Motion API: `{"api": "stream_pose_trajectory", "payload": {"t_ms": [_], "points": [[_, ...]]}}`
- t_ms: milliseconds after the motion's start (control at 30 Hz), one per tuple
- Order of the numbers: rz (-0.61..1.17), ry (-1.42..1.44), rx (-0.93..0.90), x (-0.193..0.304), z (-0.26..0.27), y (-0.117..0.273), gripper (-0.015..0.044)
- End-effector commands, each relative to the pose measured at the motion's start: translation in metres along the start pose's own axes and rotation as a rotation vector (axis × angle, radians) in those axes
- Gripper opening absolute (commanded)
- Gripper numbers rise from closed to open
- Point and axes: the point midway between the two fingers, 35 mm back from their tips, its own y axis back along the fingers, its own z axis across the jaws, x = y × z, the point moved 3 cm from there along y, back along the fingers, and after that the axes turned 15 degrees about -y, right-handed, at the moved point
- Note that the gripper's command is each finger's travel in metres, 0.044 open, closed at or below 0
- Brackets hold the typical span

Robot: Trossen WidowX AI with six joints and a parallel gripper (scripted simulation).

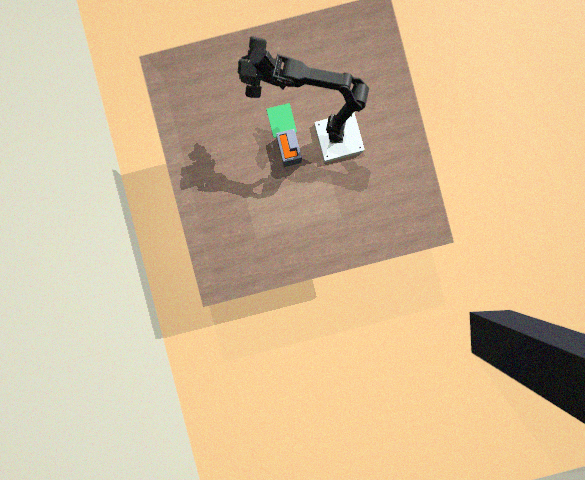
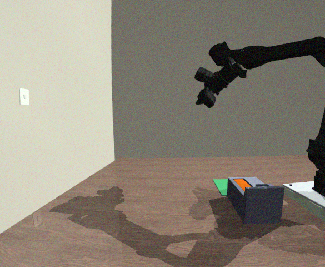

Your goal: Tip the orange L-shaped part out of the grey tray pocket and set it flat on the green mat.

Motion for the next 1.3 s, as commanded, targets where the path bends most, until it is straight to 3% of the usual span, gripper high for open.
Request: {"api": "stream_pose_trajectory", "payload": {"t_ms": [0,233,467,700,933,1267], "points": [[0.122,-0.021,-0.206,0.025,0.065,0.009,0.0180],[0.512,0.004,-0.540,0.097,0.181,0.077,0.0180],[0.918,0.125,-0.580,0.172,0.220,0.163,0.0180],[0.928,0.129,-0.577,0.178,0.223,0.162,0.0180],[0.927,0.129,-0.577,0.230,0.250,0.132,0.0180],[0.927,0.129,-0.577,0.236,0.253,0.128,0.0180]]}}
